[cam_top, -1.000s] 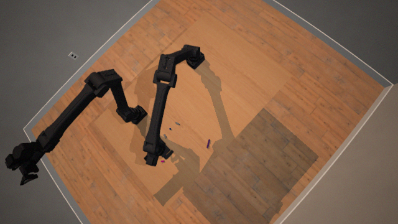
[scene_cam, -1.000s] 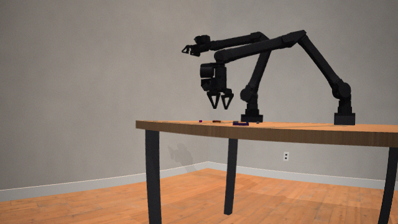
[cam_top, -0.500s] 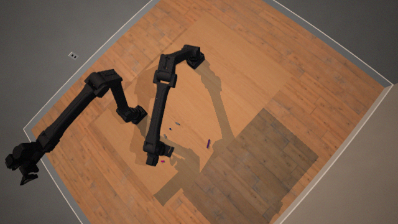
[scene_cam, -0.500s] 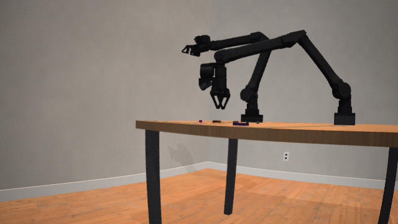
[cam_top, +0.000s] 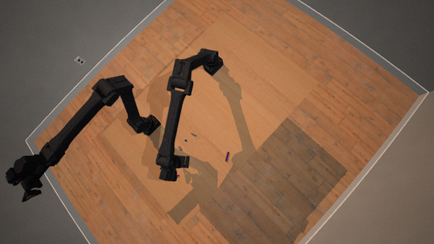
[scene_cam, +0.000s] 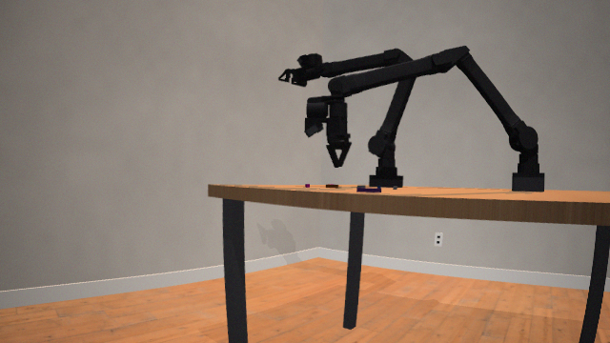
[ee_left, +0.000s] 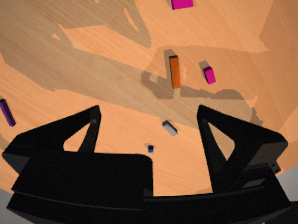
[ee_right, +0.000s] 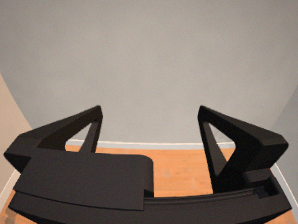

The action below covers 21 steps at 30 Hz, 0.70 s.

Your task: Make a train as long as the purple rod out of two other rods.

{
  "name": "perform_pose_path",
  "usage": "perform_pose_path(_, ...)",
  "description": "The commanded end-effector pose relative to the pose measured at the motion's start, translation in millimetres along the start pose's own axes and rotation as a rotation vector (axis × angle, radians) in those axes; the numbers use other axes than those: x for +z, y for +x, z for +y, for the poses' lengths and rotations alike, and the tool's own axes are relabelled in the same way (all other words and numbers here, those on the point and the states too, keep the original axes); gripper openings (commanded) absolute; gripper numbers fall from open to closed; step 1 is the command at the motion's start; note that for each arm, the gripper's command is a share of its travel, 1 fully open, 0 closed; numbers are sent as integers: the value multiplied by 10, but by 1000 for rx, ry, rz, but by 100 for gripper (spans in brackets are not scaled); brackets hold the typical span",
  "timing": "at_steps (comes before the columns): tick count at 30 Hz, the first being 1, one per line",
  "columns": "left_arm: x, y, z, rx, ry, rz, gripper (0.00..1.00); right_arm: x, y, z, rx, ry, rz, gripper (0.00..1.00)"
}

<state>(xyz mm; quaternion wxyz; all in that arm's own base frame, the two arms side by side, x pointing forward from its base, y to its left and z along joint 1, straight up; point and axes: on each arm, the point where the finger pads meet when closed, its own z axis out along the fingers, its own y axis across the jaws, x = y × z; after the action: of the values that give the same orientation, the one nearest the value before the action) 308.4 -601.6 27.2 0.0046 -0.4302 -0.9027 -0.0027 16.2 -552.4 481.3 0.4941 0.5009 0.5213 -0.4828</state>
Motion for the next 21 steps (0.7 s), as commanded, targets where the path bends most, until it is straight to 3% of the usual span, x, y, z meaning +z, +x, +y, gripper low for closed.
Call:
perform_pose_path(1, -238, -231, 52, -100, 10, -51, 100, -86, -188, -70, 9, 14, -45, 100)
perform_pose_path(21, -257, -233, 51, -103, 11, -54, 100, -86, -188, -70, 9, 14, -45, 100)
